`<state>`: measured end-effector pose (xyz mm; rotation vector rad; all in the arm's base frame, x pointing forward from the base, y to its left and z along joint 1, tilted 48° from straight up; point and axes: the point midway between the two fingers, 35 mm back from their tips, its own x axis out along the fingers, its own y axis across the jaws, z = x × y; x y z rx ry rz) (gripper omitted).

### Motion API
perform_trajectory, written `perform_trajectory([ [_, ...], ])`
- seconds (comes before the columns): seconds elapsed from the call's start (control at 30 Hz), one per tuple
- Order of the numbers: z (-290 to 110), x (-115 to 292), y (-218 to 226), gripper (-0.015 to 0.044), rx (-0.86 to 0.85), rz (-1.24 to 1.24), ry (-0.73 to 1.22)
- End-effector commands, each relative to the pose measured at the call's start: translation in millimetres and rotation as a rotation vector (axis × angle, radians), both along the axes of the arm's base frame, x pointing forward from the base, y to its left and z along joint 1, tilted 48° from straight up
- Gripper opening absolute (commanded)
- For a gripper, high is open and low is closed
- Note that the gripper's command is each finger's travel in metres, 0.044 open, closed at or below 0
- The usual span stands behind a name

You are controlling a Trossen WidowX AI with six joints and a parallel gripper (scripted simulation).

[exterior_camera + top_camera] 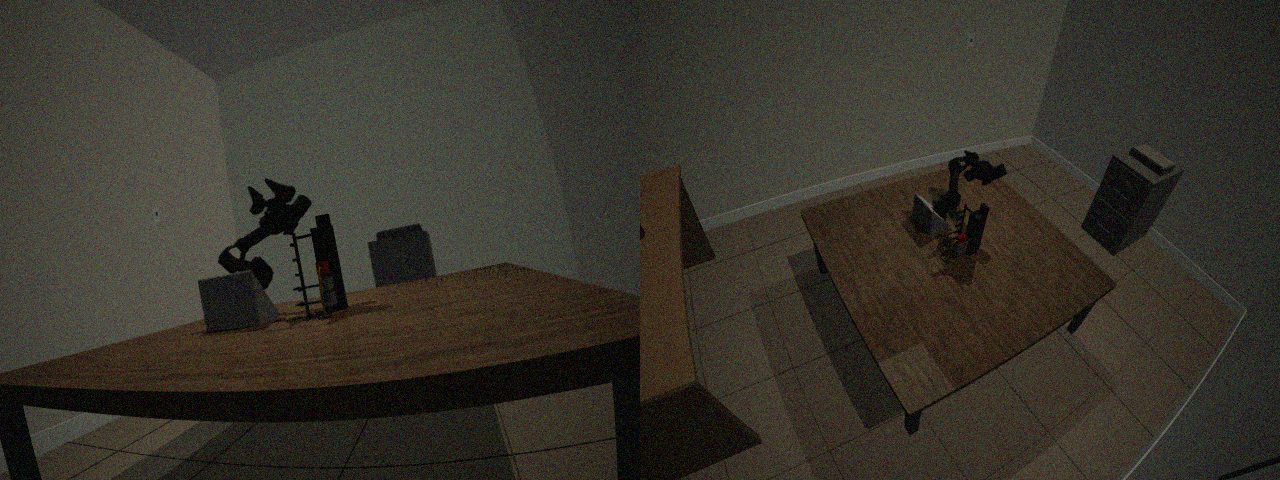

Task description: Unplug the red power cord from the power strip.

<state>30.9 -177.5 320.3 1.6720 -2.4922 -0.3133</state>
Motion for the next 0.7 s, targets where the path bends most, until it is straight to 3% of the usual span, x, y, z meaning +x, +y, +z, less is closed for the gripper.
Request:
perform_trajectory([
  [0.0, 0, 1, -1, 0.0374, 0.001, 0.002, -0.005],
  [0.13, -8, 21, -14, 0.0269, 0.022, 0.045, -0.141],
  [0.27, -32, 57, -39, 0.0164, 0.1, 0.072, -0.432],
  [0.43, -75, 96, -67, 0.016, 0.231, -0.023, -0.831],
  [0.67, -138, 138, -89, 0.016, 0.381, -0.355, -1.344],
])
